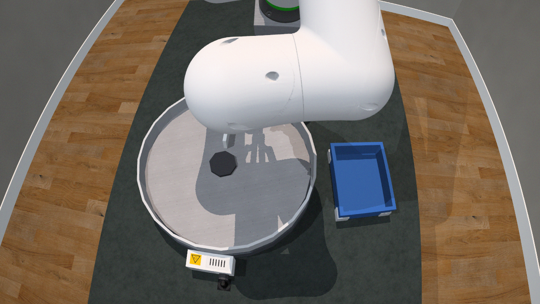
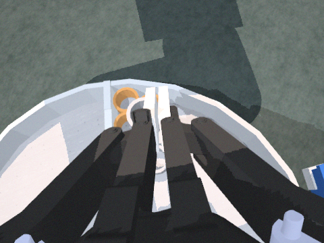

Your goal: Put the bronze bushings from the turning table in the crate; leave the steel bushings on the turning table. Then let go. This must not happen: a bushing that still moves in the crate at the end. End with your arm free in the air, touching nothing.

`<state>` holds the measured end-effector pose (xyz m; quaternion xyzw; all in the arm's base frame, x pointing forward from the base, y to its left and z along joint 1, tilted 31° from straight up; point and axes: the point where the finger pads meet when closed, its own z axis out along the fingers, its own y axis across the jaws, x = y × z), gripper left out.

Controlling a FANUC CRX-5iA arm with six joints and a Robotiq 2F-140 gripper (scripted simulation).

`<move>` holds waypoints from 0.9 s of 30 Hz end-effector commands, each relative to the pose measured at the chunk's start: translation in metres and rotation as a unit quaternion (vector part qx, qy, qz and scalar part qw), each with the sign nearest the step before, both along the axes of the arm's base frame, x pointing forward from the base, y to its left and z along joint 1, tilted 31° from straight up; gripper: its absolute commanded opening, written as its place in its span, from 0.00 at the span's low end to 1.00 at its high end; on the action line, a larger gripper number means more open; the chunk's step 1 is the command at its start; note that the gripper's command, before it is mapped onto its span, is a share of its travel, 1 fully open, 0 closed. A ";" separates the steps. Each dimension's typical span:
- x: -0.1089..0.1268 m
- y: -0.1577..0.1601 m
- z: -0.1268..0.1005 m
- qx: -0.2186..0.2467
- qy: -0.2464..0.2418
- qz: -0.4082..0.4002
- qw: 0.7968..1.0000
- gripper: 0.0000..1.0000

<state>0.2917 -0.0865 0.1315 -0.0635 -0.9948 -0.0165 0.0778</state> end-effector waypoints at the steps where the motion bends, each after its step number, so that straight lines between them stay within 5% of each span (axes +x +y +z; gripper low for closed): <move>1: 0.000 0.000 0.000 0.000 0.000 0.000 1.000 0.00; 27: 0.005 -0.003 0.003 0.000 0.000 0.000 1.000 0.00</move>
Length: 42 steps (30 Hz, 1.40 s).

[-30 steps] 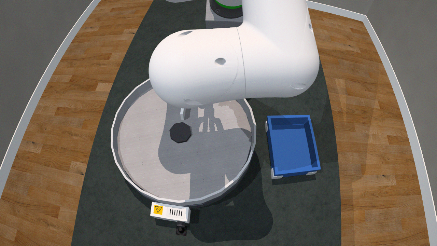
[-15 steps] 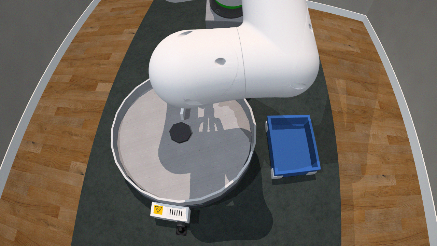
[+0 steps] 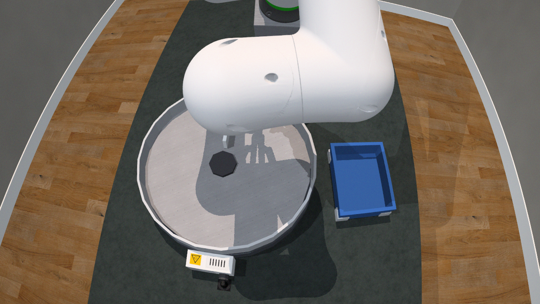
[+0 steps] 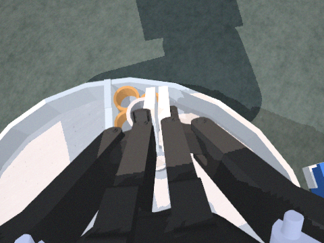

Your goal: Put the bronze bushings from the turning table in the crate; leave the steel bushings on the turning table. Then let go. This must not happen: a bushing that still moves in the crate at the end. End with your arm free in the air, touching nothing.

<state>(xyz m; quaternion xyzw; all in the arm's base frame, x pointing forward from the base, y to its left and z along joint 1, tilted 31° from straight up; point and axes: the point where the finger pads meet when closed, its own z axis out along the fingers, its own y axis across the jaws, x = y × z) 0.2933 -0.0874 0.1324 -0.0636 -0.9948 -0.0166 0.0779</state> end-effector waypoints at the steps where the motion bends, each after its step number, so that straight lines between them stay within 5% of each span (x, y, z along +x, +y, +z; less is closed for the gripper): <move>1: 0.008 -0.004 0.005 0.000 0.000 0.000 1.000 0.00; 17: 0.110 -0.062 0.069 0.000 0.000 0.000 1.000 0.00; 42: 0.115 -0.065 0.072 0.000 0.000 0.000 1.000 0.00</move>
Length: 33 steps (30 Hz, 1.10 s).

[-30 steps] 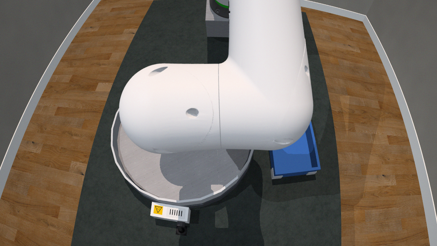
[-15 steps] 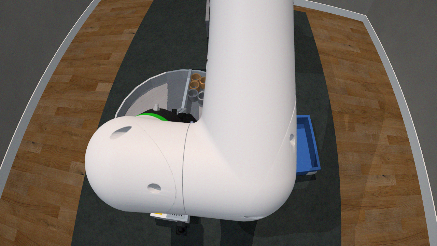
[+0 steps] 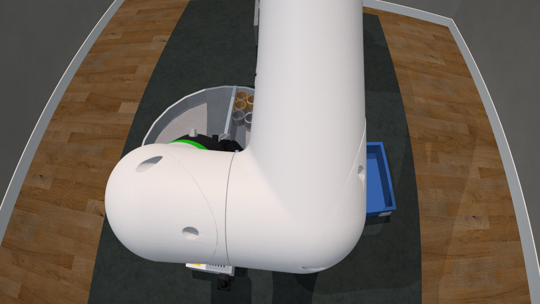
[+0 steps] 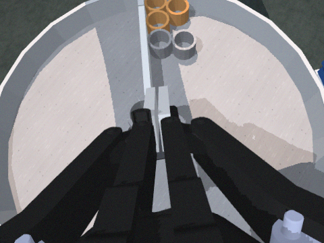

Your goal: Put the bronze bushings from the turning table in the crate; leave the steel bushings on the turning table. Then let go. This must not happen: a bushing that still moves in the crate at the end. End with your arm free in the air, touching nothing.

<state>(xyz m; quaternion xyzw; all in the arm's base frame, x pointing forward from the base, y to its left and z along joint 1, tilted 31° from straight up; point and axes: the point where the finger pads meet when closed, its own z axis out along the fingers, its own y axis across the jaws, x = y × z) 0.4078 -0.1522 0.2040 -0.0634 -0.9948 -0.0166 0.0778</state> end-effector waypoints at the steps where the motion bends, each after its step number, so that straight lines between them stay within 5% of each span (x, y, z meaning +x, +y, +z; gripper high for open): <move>1: 0.000 0.000 0.000 0.000 0.000 0.000 1.000 0.00; 33: 0.013 -0.001 -0.022 0.000 0.000 0.000 1.000 0.00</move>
